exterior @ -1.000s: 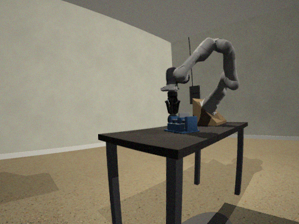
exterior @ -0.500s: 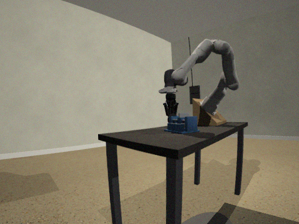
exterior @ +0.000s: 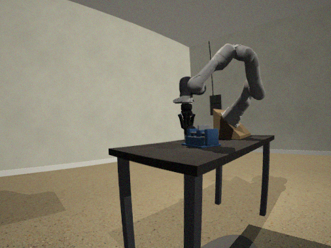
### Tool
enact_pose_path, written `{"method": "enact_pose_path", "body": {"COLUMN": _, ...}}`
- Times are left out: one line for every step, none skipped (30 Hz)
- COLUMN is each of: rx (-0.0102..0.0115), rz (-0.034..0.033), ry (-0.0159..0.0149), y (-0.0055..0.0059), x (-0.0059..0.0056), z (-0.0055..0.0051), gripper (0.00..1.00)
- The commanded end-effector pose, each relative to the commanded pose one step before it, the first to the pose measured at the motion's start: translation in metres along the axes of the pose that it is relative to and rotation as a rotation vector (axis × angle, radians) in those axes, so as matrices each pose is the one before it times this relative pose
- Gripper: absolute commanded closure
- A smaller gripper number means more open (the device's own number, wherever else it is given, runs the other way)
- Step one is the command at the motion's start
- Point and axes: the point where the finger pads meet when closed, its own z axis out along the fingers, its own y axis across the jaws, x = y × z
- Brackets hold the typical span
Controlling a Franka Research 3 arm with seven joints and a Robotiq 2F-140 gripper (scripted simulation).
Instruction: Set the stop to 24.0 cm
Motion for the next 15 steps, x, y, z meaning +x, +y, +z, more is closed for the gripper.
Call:
{"method": "enact_pose_path", "body": {"rx": 0.00114, "rz": 0.00818, "ry": 0.00404, "y": -0.00792, "x": 0.00076, "z": -0.00342, "gripper": 0.96}}
{"method": "enact_pose_path", "body": {"rx": -0.00001, "rz": 0.00000, "ry": 0.00001, "y": -0.00166, "x": 0.00000, "z": -0.00111, "gripper": 0.96}}
{"method": "enact_pose_path", "body": {"rx": 0.00001, "rz": 0.00000, "ry": -0.00001, "y": -0.00167, "x": 0.00000, "z": -0.00147, "gripper": 0.96}}
{"method": "enact_pose_path", "body": {"rx": 0.00000, "rz": 0.00000, "ry": 0.00000, "y": -0.00167, "x": 0.00000, "z": -0.00159, "gripper": 0.96}}
{"method": "enact_pose_path", "body": {"rx": 0.00000, "rz": 0.00000, "ry": 0.00000, "y": -0.00167, "x": 0.00000, "z": -0.00188, "gripper": 0.96}}
{"method": "enact_pose_path", "body": {"rx": 0.00000, "rz": 0.00000, "ry": 0.00000, "y": 0.00000, "x": 0.00000, "z": 0.00000, "gripper": 0.96}}
{"method": "enact_pose_path", "body": {"rx": 0.00000, "rz": 0.00000, "ry": 0.00000, "y": 0.00000, "x": 0.00000, "z": 0.00000, "gripper": 0.96}}
{"method": "enact_pose_path", "body": {"rx": 0.00000, "rz": 0.00000, "ry": 0.00000, "y": -0.00167, "x": 0.00000, "z": -0.00226, "gripper": 0.96}}
{"method": "enact_pose_path", "body": {"rx": 0.00000, "rz": 0.00000, "ry": 0.00000, "y": -0.00168, "x": 0.00000, "z": -0.00283, "gripper": 0.96}}
{"method": "enact_pose_path", "body": {"rx": -0.00001, "rz": 0.00000, "ry": 0.00001, "y": -0.00162, "x": 0.00000, "z": -0.00341, "gripper": 0.96}}
{"method": "enact_pose_path", "body": {"rx": 0.00000, "rz": 0.00000, "ry": 0.00000, "y": -0.00116, "x": 0.00000, "z": -0.00392, "gripper": 0.96}}
{"method": "enact_pose_path", "body": {"rx": 0.00000, "rz": 0.00000, "ry": 0.00000, "y": -0.00060, "x": 0.00000, "z": -0.00380, "gripper": 0.96}}
{"method": "enact_pose_path", "body": {"rx": 0.00000, "rz": 0.00000, "ry": 0.00001, "y": -0.00021, "x": 0.00000, "z": -0.00354, "gripper": 0.96}}
{"method": "enact_pose_path", "body": {"rx": 0.00000, "rz": 0.00000, "ry": 0.00000, "y": 0.00019, "x": 0.00000, "z": -0.00312, "gripper": 0.96}}
{"method": "enact_pose_path", "body": {"rx": 0.00000, "rz": 0.00000, "ry": 0.00000, "y": 0.00047, "x": 0.00000, "z": -0.00282, "gripper": 0.96}}
